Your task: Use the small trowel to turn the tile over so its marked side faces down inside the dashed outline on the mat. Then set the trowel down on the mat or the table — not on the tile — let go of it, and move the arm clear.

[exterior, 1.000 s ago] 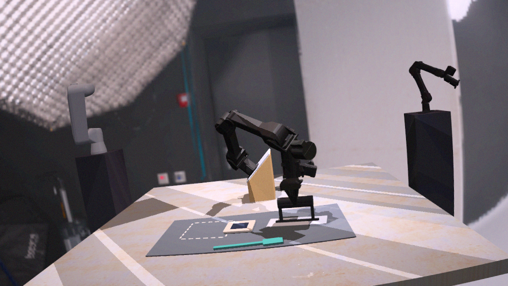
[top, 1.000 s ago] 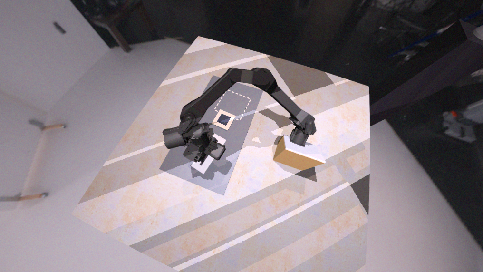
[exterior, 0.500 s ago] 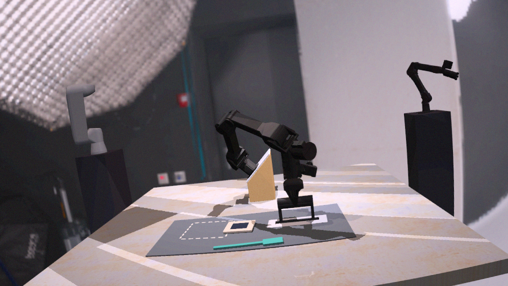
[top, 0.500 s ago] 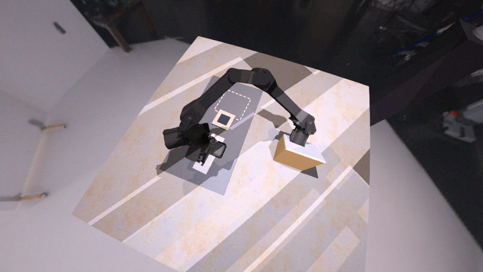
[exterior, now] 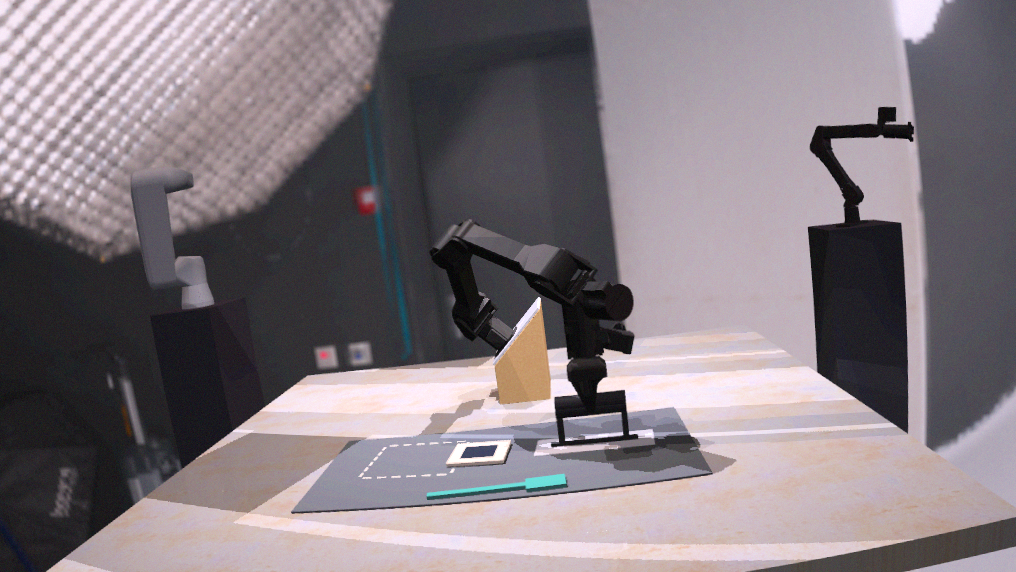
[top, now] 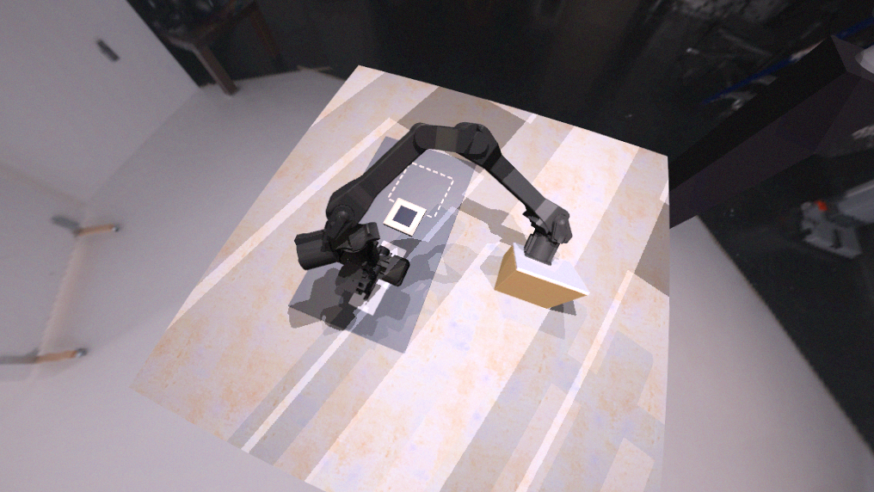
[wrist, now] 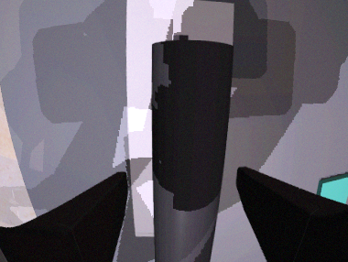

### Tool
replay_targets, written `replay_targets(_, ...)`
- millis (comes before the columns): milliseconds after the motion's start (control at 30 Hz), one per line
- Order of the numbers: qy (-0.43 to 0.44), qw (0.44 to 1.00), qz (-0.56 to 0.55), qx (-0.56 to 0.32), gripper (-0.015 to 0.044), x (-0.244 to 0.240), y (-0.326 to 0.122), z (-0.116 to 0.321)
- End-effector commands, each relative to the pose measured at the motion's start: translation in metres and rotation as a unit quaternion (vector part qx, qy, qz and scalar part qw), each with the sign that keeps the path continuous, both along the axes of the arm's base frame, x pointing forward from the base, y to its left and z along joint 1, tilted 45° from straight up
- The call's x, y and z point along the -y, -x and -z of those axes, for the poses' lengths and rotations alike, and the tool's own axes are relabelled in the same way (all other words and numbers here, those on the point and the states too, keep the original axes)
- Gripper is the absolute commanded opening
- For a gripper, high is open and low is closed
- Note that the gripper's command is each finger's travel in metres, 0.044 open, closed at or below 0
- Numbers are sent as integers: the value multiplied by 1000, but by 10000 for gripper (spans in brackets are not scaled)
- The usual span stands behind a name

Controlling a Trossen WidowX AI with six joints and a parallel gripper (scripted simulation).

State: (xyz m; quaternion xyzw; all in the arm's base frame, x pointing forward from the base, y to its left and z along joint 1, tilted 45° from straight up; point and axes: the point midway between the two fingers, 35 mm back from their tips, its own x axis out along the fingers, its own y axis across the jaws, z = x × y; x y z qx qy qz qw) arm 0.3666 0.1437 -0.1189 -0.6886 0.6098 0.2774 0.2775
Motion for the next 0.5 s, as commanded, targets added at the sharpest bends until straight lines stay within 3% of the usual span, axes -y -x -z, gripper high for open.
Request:
replay_targets(0, 3, 1000, -2, -3, 270, 1, 0, 0)
replay_targets(167, 4, 1000, -9, -10, 270, -28, 7, -31)
replay_targets(467, 3, 1000, -1, -2, 270, -29, 8, -33)
